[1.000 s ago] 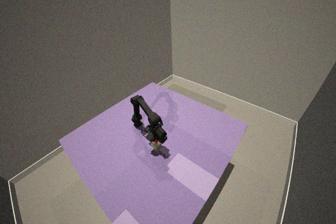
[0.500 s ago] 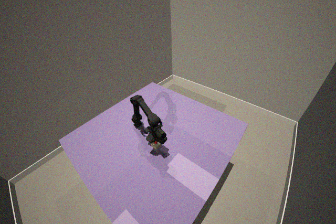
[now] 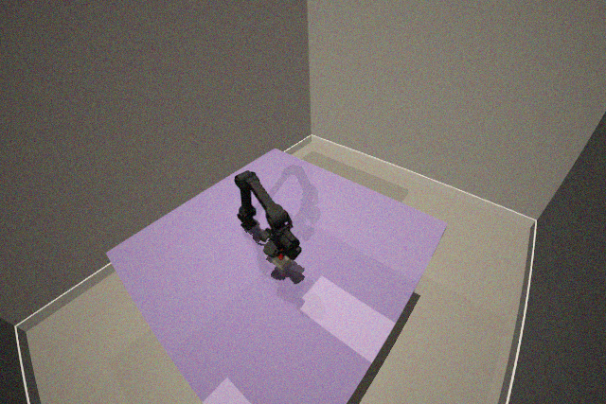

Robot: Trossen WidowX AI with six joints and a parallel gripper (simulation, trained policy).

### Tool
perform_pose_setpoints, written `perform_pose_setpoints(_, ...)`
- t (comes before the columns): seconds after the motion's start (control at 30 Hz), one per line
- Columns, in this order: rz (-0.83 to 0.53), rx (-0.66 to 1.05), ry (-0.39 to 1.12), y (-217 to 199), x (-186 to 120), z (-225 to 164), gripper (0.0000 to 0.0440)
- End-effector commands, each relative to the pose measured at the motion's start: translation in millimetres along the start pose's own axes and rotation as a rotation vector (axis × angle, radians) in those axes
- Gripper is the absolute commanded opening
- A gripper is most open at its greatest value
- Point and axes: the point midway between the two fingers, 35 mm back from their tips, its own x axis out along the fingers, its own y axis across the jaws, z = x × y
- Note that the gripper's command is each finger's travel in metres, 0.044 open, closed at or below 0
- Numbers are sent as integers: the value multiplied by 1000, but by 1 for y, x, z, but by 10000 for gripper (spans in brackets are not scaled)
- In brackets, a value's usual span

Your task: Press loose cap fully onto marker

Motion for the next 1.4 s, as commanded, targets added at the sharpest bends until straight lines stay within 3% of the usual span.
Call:
perform_pose_setpoints(0.0, -63, -7, -4, -8, 17, 4, 108)
perform_pose_setpoints(1.03, -59, -20, -16, -8, 18, 6, 148)
perform_pose_setpoints(1.23, -88, -18, 5, -18, 20, 2, 209)
perform_pose_setpoints(1.37, -89, -15, 10, -22, 20, 0, 288)
